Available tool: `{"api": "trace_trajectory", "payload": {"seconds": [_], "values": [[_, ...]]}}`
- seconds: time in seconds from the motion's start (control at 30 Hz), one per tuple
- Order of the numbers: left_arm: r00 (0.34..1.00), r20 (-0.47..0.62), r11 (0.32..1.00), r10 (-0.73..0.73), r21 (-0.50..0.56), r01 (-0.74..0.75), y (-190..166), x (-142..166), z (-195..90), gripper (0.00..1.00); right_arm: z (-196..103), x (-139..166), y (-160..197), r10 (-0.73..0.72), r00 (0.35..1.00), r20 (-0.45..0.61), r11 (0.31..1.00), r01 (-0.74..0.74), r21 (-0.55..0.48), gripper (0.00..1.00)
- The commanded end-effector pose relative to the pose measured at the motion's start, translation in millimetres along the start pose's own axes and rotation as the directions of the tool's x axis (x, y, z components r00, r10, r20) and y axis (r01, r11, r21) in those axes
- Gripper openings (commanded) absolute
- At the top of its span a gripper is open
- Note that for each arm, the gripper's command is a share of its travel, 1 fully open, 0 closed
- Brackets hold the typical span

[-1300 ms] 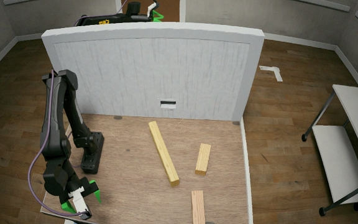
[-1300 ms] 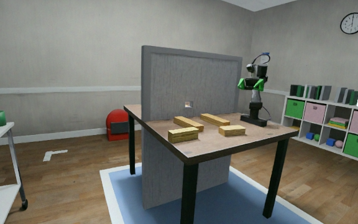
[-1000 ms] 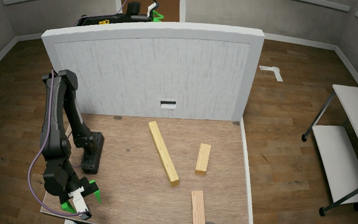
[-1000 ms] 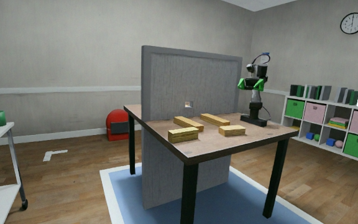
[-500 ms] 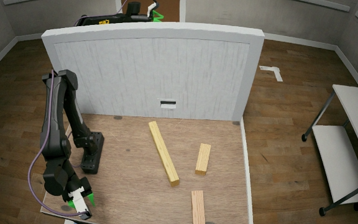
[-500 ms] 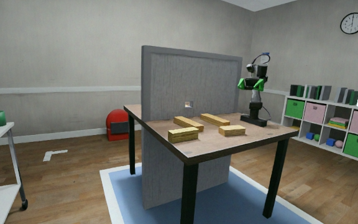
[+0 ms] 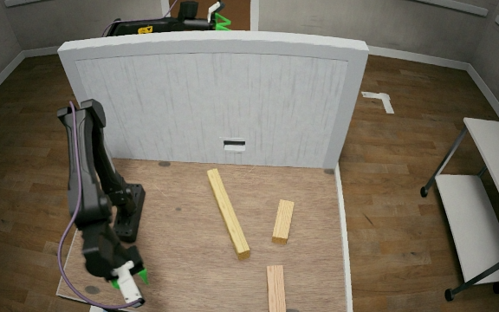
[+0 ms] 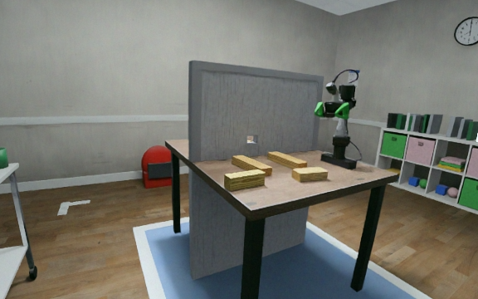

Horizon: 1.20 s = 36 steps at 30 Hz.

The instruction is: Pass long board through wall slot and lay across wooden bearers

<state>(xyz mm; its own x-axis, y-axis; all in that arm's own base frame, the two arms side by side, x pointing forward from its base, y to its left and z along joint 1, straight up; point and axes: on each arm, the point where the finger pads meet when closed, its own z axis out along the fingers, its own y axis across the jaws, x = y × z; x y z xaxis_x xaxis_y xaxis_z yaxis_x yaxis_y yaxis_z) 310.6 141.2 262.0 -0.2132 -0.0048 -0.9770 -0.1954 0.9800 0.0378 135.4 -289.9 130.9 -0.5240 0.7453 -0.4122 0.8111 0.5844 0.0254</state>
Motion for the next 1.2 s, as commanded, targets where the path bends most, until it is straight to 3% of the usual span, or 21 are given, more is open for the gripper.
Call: {"api": "trace_trajectory", "payload": {"seconds": [0.0, 0.3, 0.37, 0.47, 0.83, 1.17], "values": [[1.000, 0.016, 1.000, -0.005, -0.010, 0.005, -7, -26, 5, 1.00, -1, -7, 35, 0.126, 0.990, -0.062, 0.992, -0.128, -0.024, 0.48], [0.998, 0.063, 0.999, -0.002, 0.035, 0.000, -45, -70, 17, 1.00, 15, 8, 143, 0.235, 0.946, -0.223, 0.969, -0.245, -0.018, 0.48], [0.998, 0.063, 0.999, -0.002, 0.035, 0.000, -45, -70, 17, 1.00, 15, 8, 143, 0.235, 0.946, -0.223, 0.969, -0.245, -0.018, 0.48], [0.997, 0.080, 0.998, -0.001, 0.056, -0.003, -59, -83, 19, 1.00, 17, 19, 176, 0.254, 0.931, -0.262, 0.965, -0.264, -0.001, 0.48], [0.986, 0.165, 0.992, -0.032, 0.129, 0.011, -116, -140, 15, 1.00, 13, 100, 290, 0.334, 0.872, -0.358, 0.942, -0.303, 0.142, 0.48], [0.978, 0.204, 0.983, -0.050, 0.185, 0.012, -144, -165, 6, 1.00, 6, 144, 329, 0.306, 0.879, -0.365, 0.950, -0.258, 0.174, 0.48]]}}
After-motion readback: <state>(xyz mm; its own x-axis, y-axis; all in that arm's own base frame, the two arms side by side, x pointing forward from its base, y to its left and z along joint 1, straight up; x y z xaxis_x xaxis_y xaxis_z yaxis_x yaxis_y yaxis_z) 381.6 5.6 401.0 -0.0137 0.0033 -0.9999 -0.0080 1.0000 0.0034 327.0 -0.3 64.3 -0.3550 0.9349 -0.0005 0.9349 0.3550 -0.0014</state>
